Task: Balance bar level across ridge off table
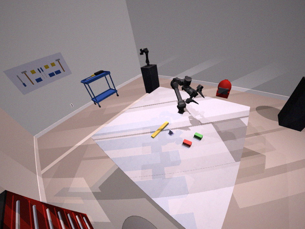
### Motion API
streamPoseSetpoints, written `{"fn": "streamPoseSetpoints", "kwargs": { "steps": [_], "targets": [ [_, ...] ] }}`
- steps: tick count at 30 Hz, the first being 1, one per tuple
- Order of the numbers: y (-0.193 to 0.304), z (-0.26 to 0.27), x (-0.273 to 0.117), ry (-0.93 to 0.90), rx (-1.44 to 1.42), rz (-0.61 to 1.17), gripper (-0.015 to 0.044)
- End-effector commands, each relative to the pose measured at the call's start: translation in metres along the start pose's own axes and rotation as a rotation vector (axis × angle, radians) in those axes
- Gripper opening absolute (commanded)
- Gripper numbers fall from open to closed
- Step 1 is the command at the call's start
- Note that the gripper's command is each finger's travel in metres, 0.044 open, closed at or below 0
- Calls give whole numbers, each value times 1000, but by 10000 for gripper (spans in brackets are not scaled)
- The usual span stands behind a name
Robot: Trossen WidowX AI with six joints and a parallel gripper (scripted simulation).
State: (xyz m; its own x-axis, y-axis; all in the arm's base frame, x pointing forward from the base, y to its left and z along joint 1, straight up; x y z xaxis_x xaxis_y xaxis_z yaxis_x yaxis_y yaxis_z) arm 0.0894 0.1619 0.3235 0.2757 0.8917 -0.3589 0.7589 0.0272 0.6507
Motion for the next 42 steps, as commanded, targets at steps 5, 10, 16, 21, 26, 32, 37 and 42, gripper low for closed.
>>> {"fn": "streamPoseSetpoints", "kwargs": {
  "steps": [5,10,16,21,26,32,37,42],
  "targets": [
    [23,20,12,-156,296,24,315],
    [36,34,18,-243,472,51,315],
    [51,53,24,-342,684,96,315],
    [63,69,27,-421,861,143,315],
    [76,88,28,-497,1036,205,315],
    [89,113,27,-582,1246,292,315],
    [99,134,26,-648,1420,370,315],
    [108,155,24,-710,1592,458,315]
  ]
}}
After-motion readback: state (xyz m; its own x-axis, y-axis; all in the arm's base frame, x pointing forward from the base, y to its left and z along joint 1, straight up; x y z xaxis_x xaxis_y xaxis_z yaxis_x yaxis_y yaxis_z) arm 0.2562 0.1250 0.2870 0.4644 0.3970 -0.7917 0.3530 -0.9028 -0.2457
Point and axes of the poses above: the point midway between the two fingers, 35 mm back from their tips, its own x axis out along the fingers, its own z axis across the jaws, y = z × x, the point moved 6 cm from there along -x, back along the fingers, and after that the axes turned 8 degrees about -x, right-handed, at the moved point
